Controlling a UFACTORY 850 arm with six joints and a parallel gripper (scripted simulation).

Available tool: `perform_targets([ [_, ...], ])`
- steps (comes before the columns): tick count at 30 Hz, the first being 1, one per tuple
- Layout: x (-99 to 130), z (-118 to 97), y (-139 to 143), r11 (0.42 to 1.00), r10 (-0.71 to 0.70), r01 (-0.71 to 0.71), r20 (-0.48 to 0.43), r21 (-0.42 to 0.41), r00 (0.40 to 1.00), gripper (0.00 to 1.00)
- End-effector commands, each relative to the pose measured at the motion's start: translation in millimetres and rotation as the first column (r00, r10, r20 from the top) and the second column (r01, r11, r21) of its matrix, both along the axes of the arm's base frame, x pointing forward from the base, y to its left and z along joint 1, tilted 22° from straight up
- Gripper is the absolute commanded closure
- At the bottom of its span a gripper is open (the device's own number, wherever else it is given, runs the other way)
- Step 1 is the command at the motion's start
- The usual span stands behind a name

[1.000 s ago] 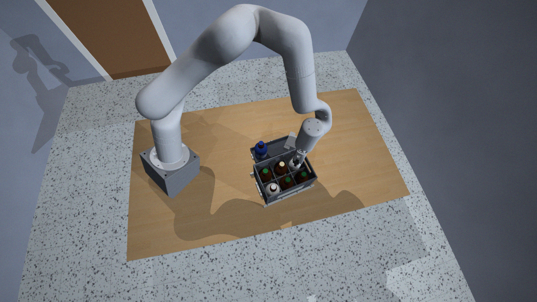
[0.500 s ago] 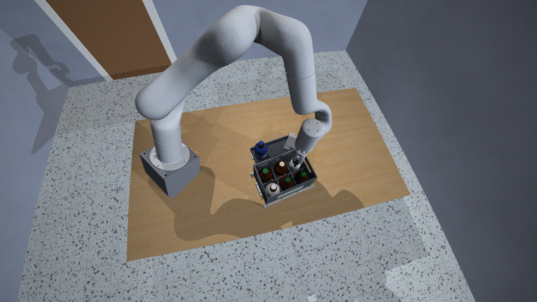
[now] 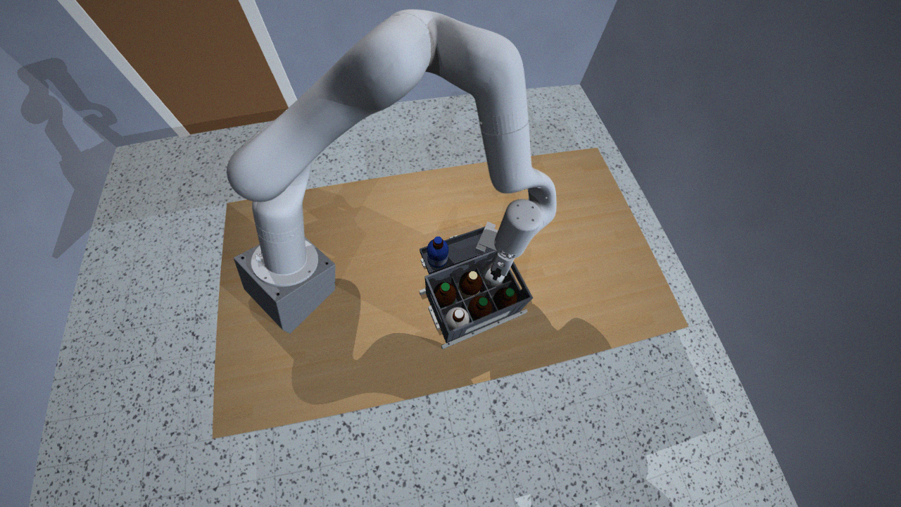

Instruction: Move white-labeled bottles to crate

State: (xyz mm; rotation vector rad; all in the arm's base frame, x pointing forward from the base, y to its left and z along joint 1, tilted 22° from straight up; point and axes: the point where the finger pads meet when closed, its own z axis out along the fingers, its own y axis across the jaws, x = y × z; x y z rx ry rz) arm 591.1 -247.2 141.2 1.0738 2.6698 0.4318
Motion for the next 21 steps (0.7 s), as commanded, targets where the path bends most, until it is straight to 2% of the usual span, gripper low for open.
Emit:
perform_targets([
  [1,0.8,1.3,-0.7,1.000,0.000,0.000,0.002,-0.001,1.000,1.00],
  [12,0.8,1.3,-0.7,1.000,0.000,0.000,0.002,-0.001,1.000,1.00],
  [13,0.8,1.3,-0.7,1.000,0.000,0.000,0.002,-0.001,1.000,0.34],
  [21,0.8,1.3,-0.7,1.000,0.000,0.000,0.002,-0.001,1.000,0.34],
])
